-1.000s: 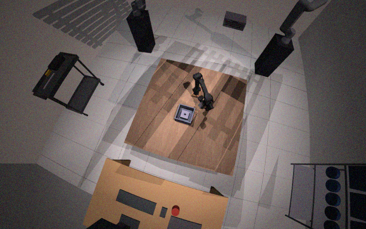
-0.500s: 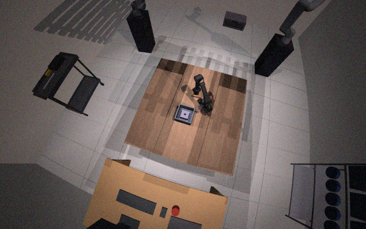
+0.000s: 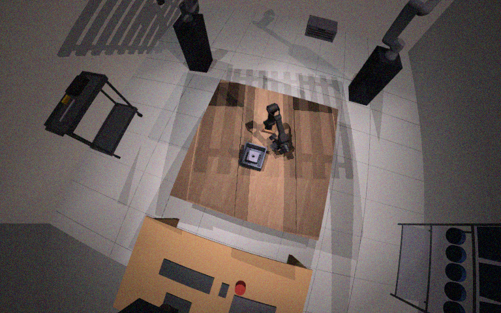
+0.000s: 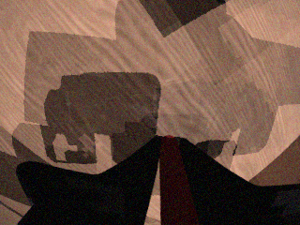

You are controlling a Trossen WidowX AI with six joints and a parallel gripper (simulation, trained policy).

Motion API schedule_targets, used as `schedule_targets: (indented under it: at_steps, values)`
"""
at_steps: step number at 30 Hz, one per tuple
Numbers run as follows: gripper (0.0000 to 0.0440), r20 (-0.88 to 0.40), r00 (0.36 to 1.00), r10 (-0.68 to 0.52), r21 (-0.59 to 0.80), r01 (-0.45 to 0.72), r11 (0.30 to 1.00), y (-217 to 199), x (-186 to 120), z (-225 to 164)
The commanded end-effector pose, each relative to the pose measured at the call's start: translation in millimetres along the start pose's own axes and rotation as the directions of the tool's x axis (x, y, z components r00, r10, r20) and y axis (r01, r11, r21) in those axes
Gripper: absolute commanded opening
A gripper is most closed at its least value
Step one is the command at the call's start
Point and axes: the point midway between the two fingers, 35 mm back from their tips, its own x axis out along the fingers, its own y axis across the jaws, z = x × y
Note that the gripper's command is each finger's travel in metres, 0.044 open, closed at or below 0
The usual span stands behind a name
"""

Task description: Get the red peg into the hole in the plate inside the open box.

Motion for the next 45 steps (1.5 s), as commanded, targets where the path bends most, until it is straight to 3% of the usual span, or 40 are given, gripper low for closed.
schedule_targets:
  at_steps: [1, 15, 25, 35, 45]
  values:
    - [0.0000, 0.016, 1.000, -0.025, -0.005, 0.025, 1.000, -4, -2, 4]
    - [0.0000, 0.139, 0.989, 0.038, -0.002, -0.038, 0.999, -6, -62, 42]
    - [0.0000, 0.215, 0.974, 0.077, 0.082, -0.097, 0.992, -13, -110, 79]
    - [0.0000, 0.263, 0.962, 0.079, 0.208, -0.137, 0.968, -24, -123, 124]
    - [0.0000, 0.281, 0.957, 0.067, 0.284, -0.150, 0.947, -34, -115, 169]
